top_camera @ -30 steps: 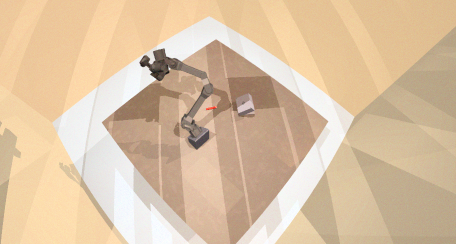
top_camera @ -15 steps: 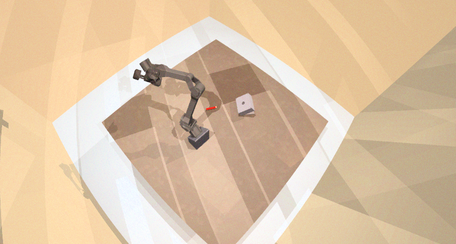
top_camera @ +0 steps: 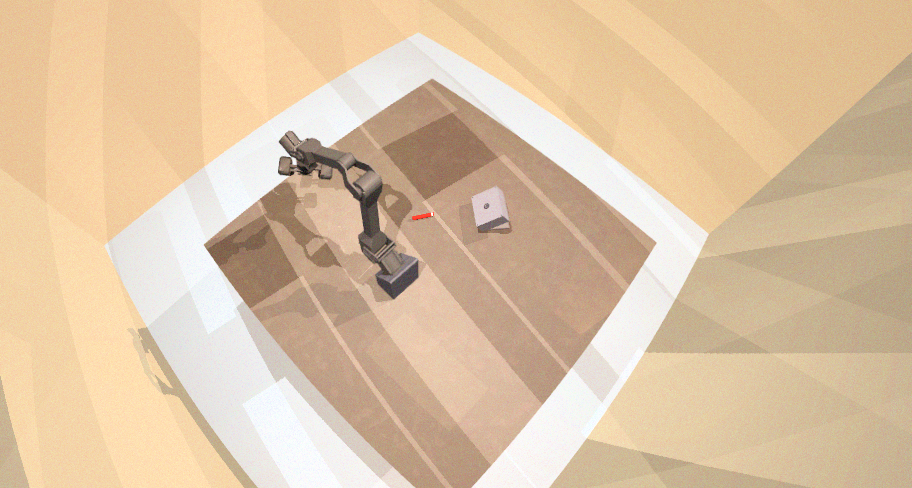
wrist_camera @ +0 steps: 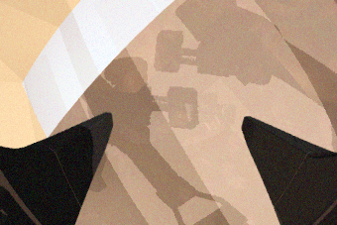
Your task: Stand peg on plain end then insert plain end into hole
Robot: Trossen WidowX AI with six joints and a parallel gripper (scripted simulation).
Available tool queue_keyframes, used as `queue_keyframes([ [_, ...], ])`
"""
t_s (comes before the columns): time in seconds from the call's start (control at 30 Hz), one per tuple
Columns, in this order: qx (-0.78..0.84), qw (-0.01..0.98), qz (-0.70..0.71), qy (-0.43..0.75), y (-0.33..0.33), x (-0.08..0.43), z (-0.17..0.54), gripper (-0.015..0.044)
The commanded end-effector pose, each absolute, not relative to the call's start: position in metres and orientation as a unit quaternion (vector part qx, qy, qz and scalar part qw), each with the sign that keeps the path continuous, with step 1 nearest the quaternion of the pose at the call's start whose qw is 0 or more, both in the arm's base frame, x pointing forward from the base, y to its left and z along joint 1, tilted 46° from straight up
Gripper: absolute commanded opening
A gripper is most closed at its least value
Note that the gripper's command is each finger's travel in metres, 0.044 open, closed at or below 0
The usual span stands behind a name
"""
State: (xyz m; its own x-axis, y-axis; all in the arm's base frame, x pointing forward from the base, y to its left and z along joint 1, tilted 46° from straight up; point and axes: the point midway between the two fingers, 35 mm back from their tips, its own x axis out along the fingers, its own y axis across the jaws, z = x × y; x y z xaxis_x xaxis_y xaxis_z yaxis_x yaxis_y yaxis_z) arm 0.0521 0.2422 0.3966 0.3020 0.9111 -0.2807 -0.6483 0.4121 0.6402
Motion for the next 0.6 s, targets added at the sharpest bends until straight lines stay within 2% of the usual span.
queue_keyframes([
  [0.0, 0.184, 0.797, 0.469, 0.334, 0.252, 0.071, 0.374, 0.0440],
  [0.57, 0.130, 0.822, 0.315, 0.457, 0.249, 0.177, 0.272, 0.0440],
])
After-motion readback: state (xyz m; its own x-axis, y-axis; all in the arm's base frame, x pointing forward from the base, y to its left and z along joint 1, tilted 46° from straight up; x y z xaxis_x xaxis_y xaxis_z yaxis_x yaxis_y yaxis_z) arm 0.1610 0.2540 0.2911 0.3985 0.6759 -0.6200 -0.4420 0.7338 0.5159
